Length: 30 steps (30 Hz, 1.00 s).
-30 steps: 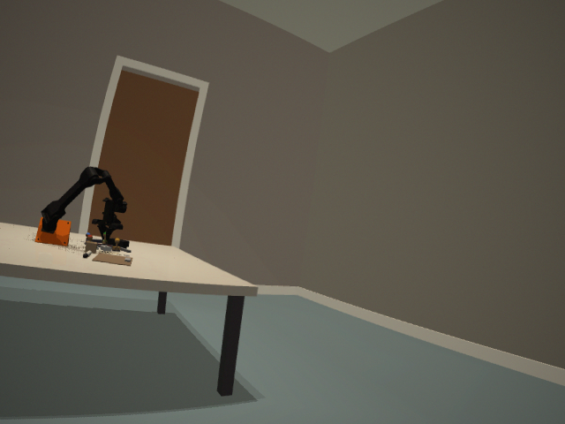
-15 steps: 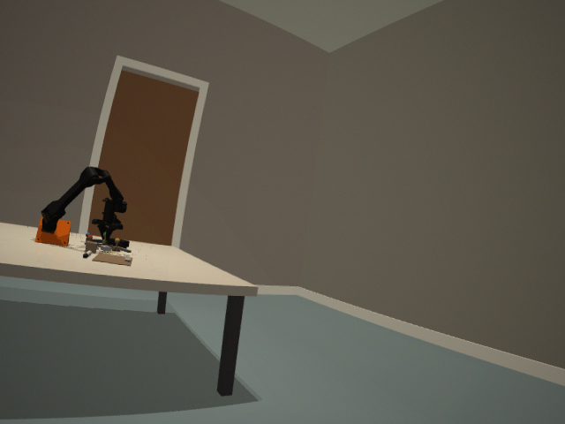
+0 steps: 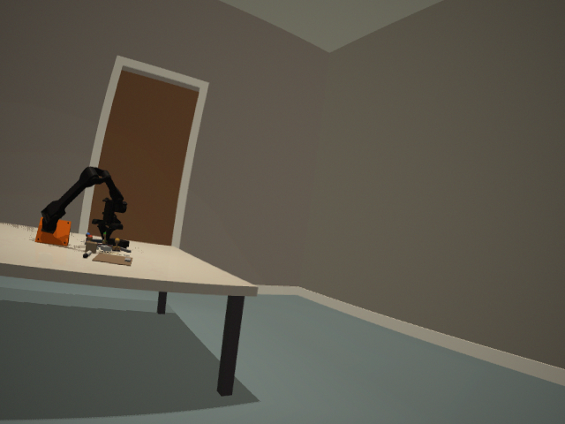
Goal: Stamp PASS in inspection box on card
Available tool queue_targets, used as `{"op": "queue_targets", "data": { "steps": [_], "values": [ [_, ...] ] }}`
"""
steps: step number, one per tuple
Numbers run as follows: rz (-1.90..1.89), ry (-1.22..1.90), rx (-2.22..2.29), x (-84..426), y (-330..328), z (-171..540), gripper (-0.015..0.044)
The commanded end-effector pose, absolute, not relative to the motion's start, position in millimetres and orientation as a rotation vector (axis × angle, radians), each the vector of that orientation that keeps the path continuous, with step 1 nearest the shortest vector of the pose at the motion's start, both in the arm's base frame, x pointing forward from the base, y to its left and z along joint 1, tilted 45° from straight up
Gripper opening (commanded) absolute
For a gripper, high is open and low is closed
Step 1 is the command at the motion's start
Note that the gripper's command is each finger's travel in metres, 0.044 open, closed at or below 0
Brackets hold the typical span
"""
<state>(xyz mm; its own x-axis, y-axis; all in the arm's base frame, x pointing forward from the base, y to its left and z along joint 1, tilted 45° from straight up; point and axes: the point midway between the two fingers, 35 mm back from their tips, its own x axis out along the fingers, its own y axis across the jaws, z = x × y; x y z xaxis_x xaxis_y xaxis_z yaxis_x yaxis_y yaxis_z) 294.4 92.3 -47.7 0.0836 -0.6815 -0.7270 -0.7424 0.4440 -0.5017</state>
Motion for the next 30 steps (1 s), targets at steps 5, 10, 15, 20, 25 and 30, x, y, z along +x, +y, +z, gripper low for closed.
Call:
{"op": "queue_targets", "data": {
  "steps": [5,10,15,20,25,30],
  "values": [
    [0.068,1.624,-1.269,295.1,93.4,-45.4,0.0000],
    [0.068,1.624,-1.269,294.9,95.1,-43.7,0.0000],
    [0.068,1.624,-1.269,294.7,96.7,-42.0,0.0000],
    [0.069,1.624,-1.269,294.5,98.5,-40.3,0.0000],
    [0.069,1.624,-1.268,294.3,104.1,-35.0,0.0000],
    [0.070,1.624,-1.268,293.8,109.9,-29.3,0.0000]
  ]
}}
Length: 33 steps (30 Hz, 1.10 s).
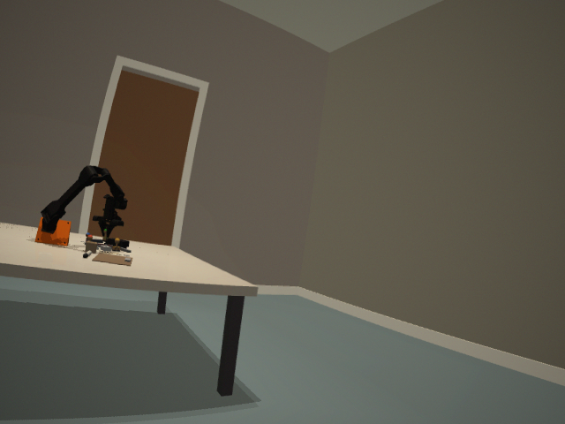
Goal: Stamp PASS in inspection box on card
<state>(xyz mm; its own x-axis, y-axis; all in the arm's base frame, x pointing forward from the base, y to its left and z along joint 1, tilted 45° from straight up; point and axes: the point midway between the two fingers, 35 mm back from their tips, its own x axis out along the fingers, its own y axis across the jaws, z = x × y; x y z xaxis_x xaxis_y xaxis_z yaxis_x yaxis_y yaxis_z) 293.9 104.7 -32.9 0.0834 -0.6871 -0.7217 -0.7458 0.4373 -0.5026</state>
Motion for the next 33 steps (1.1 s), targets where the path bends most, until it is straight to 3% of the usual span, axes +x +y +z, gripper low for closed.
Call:
{"op": "queue_targets", "data": {
  "steps": [1,21,33],
  "values": [
    [0.070,1.624,-1.268,293.7,111.0,-28.2,0.0000],
    [0.067,1.624,-1.263,290.4,130.8,-5.6,0.0000],
    [-0.222,1.543,-0.959,310.7,84.5,45.6,0.0000]
  ]
}}
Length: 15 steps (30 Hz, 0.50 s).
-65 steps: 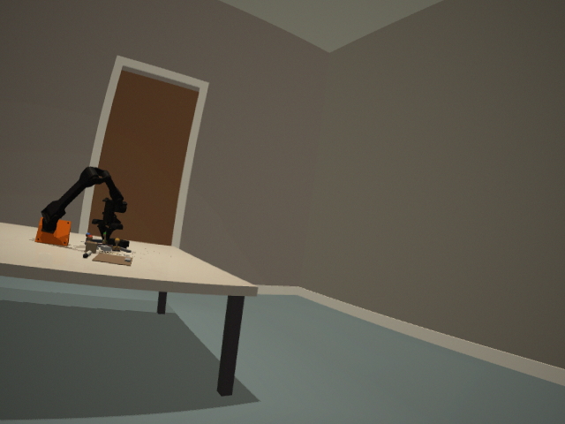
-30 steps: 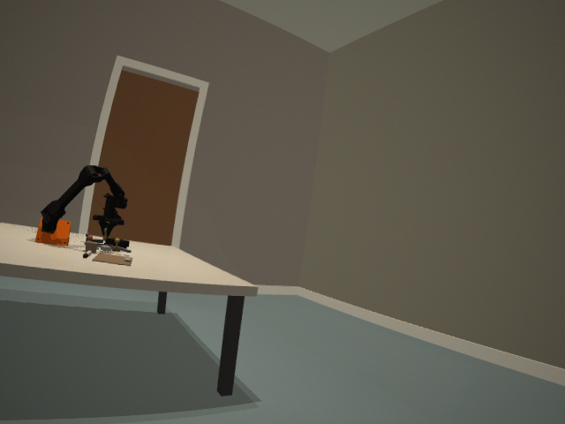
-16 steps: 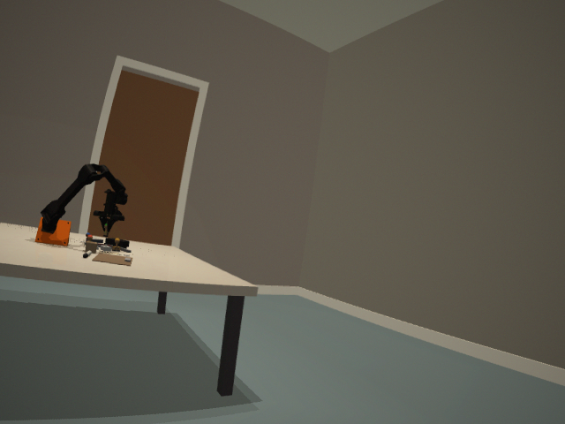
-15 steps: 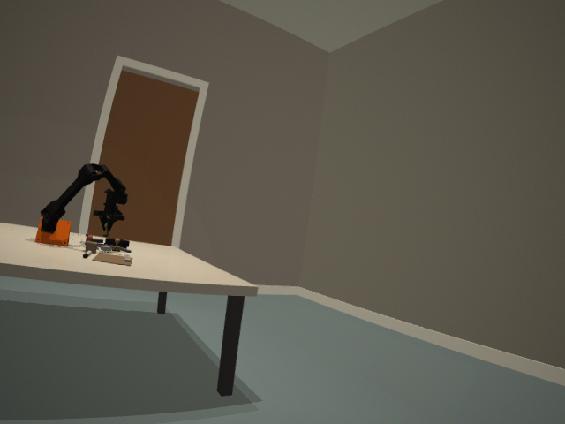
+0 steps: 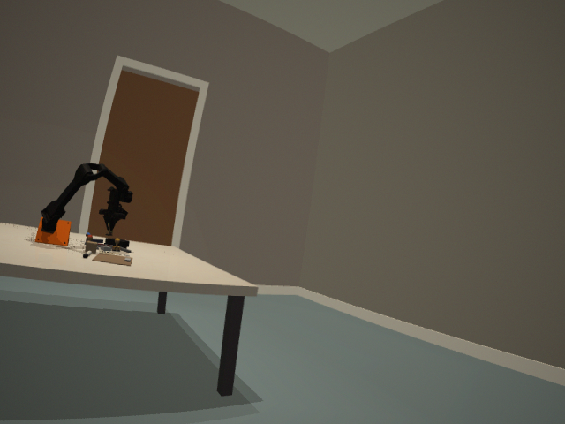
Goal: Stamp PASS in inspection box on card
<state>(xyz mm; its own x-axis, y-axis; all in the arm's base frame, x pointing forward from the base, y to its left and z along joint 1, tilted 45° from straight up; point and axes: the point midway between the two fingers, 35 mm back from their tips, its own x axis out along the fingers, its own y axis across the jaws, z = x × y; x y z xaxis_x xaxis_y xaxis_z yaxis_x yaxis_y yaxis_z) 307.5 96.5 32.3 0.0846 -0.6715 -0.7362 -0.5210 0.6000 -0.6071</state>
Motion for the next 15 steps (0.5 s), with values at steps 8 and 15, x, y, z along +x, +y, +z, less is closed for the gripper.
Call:
{"op": "queue_targets", "data": {
  "steps": [8,15],
  "values": [
    [-0.422,1.464,-0.746,316.1,47.7,80.9,0.0000],
    [-0.594,1.380,-0.561,314.3,14.4,110.8,0.0000]
  ]
}}
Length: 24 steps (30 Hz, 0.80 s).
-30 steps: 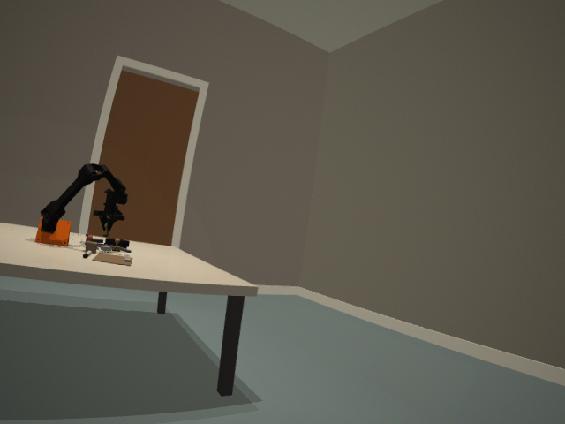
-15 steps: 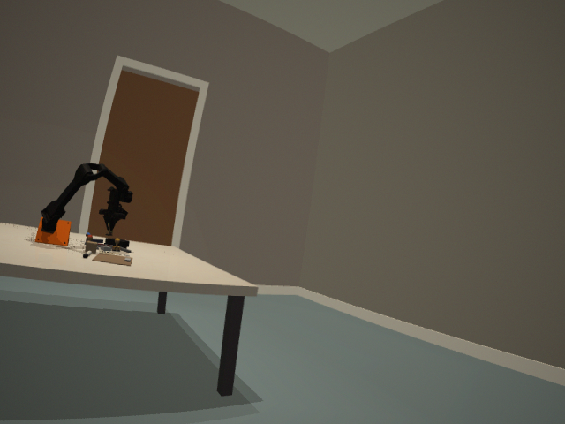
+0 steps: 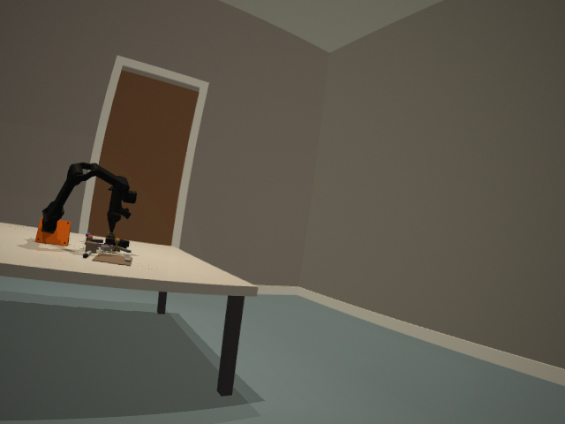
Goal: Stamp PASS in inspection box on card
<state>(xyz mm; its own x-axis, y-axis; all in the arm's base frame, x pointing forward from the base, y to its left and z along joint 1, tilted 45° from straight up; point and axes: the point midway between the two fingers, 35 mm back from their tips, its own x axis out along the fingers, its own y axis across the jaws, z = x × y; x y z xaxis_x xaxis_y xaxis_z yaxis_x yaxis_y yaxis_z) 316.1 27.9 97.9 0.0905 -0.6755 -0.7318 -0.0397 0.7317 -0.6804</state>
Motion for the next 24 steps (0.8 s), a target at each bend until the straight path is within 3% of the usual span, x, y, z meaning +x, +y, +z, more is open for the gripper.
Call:
{"op": "queue_targets", "data": {
  "steps": [1,24],
  "values": [
    [-0.618,1.366,-0.535,313.5,9.6,115.0,0.0000],
    [-0.701,1.317,-0.444,311.7,-13.3,122.3,0.0000]
  ]
}}
